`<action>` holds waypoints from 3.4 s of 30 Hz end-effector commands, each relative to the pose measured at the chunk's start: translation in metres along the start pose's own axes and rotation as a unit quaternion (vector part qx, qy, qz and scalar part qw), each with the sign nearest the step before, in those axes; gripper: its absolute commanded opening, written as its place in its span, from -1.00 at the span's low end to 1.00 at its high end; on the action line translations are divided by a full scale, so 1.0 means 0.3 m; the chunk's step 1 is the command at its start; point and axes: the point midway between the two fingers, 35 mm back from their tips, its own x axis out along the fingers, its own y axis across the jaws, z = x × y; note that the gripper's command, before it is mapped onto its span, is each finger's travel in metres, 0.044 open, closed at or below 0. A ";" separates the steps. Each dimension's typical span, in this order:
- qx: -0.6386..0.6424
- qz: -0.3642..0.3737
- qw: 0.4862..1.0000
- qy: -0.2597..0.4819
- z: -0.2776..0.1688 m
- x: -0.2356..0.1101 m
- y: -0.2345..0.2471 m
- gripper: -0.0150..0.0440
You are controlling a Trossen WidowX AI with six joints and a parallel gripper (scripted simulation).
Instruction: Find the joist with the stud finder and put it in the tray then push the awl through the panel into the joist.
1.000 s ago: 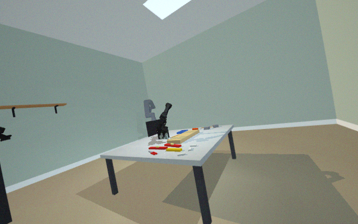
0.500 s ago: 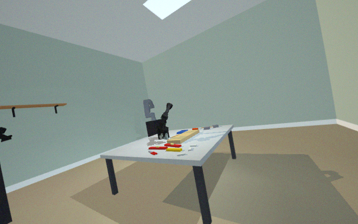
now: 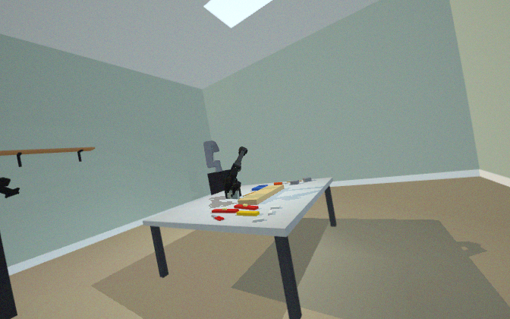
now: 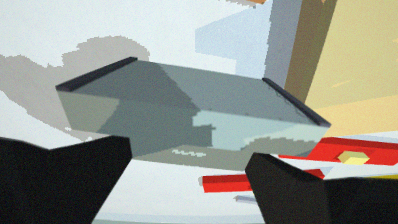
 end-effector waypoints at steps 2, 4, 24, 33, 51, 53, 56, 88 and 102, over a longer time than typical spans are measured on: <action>0.001 -0.003 1.000 0.018 -0.002 -0.007 -0.005 -0.49; 0.001 -0.003 1.000 0.024 -0.001 -0.006 -0.005 -0.49; 0.002 -0.003 0.995 0.104 0.016 -0.003 -0.004 -0.49; 0.003 -0.001 0.992 0.127 0.020 0.000 -0.004 -0.49; 0.003 -0.002 0.981 0.193 0.034 0.003 -0.003 -0.49; 0.003 -0.002 0.981 0.194 0.034 0.004 -0.003 -0.49; 0.003 -0.001 0.980 0.201 0.036 0.005 -0.003 -0.49; 0.005 0.002 0.955 0.297 0.053 0.017 0.000 -0.49; 0.005 0.002 0.940 0.341 0.061 0.023 0.001 -0.49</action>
